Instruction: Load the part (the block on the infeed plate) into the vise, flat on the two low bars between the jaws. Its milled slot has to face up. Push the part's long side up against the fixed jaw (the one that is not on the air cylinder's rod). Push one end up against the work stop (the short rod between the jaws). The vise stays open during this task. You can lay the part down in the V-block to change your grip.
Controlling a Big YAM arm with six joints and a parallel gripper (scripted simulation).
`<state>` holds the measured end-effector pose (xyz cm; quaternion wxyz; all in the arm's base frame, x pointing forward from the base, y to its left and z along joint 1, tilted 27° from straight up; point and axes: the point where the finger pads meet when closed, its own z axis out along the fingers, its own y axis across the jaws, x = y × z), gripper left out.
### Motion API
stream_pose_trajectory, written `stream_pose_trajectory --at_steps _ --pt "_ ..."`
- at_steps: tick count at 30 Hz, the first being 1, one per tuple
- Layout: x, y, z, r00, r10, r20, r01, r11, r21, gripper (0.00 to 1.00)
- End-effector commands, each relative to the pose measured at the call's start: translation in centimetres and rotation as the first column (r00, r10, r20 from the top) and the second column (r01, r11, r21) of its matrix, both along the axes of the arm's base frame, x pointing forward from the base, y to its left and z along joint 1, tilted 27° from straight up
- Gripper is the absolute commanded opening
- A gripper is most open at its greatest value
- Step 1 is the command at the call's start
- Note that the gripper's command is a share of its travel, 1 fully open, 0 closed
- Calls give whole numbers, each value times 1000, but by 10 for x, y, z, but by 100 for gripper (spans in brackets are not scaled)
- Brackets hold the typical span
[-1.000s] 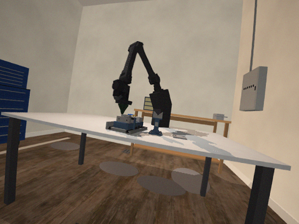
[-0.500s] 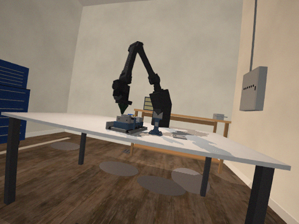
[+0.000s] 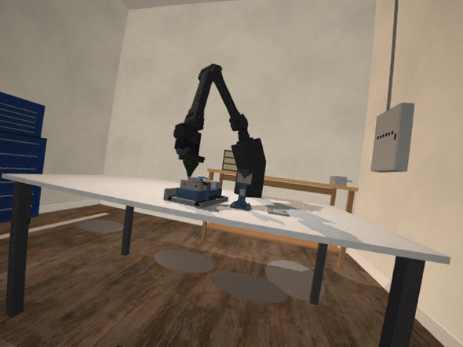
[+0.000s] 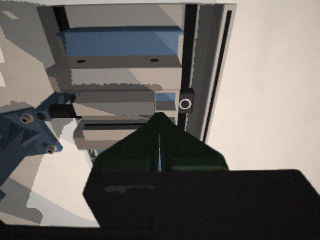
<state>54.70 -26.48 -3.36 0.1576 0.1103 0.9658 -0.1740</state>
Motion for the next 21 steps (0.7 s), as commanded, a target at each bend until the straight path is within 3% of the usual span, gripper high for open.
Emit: stream_pose_trajectory --at_steps 1,8,21 --pt "2 4 -12 1000 7 -5 -7 1000 4 0" --pt "-1 -12 -7 1000 0 -6 0 1000 2 0" --pt "3 -16 -1 1000 7 -2 -7 1000 0 0"
